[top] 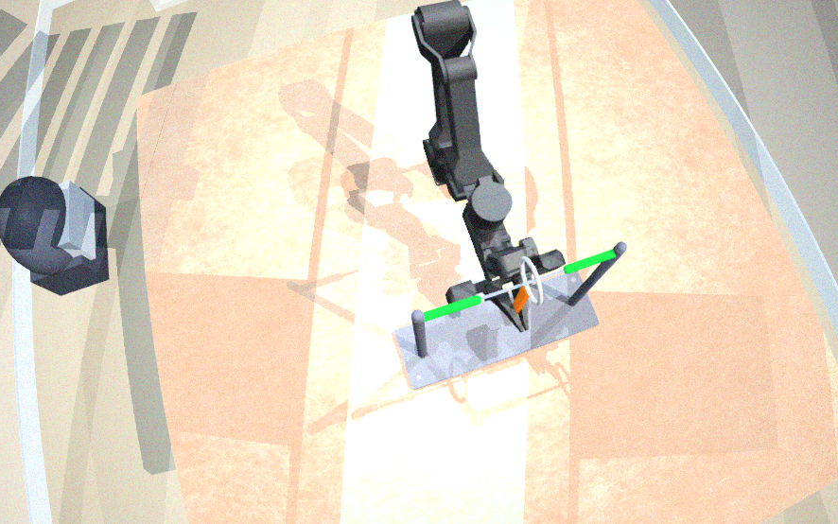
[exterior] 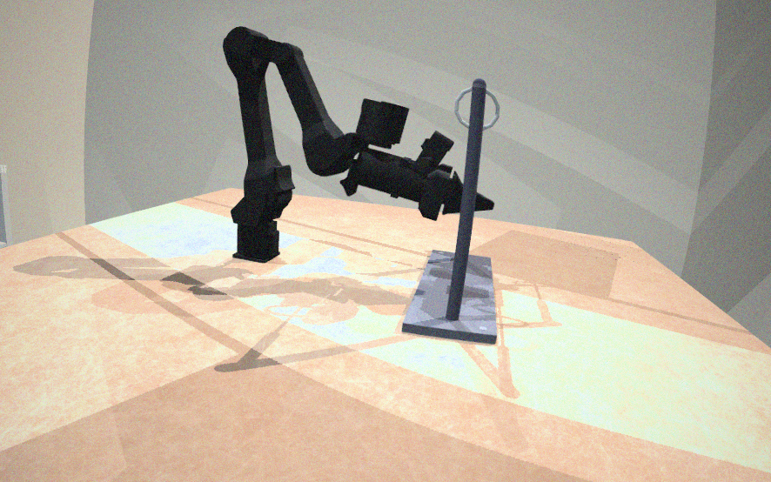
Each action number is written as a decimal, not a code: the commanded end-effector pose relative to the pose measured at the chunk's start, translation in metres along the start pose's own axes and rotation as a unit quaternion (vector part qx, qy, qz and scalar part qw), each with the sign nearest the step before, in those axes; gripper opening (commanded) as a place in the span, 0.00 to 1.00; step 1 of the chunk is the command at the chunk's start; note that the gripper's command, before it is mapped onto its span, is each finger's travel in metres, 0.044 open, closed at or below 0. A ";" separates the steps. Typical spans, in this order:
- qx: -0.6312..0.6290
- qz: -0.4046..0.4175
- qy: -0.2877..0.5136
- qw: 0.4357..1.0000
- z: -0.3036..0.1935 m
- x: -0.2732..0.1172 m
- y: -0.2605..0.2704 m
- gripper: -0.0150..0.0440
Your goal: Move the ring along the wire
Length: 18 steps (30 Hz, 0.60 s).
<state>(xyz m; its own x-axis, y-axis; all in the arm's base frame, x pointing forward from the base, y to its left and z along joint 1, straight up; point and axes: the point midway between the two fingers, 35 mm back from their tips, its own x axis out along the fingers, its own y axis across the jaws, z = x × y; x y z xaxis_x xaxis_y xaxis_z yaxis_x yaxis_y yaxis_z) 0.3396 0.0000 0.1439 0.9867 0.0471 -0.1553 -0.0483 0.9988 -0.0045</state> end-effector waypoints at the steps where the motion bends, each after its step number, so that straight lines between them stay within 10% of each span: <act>1: 0.002 -0.001 0.001 1.000 -0.001 0.000 0.003 0.00; 18: 0.002 0.002 0.002 1.000 0.000 0.000 0.020 0.00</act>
<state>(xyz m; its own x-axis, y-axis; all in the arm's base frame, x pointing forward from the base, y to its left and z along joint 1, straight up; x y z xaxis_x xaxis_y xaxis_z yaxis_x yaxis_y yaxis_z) 0.3391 0.0182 0.1438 0.9862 0.0536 -0.1567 -0.0547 0.9985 -0.0026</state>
